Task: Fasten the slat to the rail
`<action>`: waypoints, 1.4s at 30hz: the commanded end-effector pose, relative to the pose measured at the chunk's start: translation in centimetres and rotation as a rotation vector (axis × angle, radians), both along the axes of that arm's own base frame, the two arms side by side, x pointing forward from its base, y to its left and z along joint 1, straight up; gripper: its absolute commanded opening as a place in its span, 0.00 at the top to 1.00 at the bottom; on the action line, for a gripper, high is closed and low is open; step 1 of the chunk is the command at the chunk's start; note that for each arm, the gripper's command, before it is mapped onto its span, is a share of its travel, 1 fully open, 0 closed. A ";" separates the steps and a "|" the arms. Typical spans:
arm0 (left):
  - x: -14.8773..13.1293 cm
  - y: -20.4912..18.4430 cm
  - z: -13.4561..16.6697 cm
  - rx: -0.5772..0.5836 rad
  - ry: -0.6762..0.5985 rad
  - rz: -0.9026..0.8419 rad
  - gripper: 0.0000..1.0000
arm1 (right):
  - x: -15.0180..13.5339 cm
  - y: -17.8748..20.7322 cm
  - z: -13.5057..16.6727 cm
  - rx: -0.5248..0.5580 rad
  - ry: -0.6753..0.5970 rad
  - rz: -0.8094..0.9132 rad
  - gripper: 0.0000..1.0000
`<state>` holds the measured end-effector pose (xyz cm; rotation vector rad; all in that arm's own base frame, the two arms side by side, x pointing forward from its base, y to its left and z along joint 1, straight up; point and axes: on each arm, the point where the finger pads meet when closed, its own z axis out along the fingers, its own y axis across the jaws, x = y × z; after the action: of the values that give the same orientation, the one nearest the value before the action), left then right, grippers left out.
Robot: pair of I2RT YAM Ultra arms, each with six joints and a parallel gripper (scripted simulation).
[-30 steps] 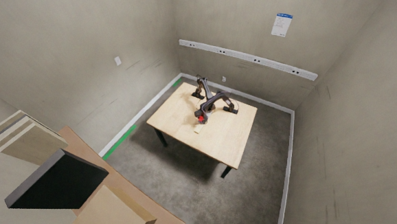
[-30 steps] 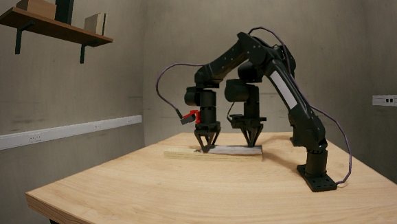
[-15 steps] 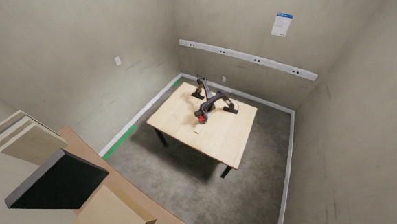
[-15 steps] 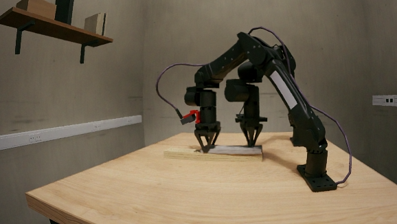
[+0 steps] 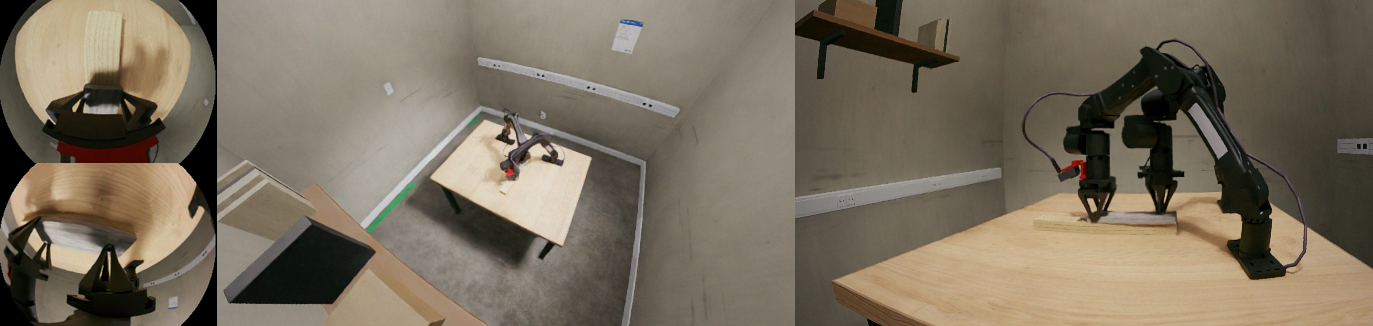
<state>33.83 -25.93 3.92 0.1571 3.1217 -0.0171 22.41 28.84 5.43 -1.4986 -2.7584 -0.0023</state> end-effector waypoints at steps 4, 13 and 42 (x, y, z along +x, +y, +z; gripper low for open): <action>0.2 -0.1 0.5 -0.009 -0.011 0.000 0.28 | 0.2 -0.1 0.5 0.007 -0.009 -0.020 0.89; 0.2 -0.1 0.5 -0.009 -0.011 0.000 0.28 | 0.2 -0.1 0.5 0.007 -0.009 -0.020 0.89; 0.2 -0.1 0.5 -0.009 -0.011 0.000 0.28 | 0.1 0.1 0.4 0.009 -0.008 0.053 0.66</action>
<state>33.83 -25.93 3.92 0.1571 3.1217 -0.0171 22.40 28.84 5.44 -1.4871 -2.7643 -0.0023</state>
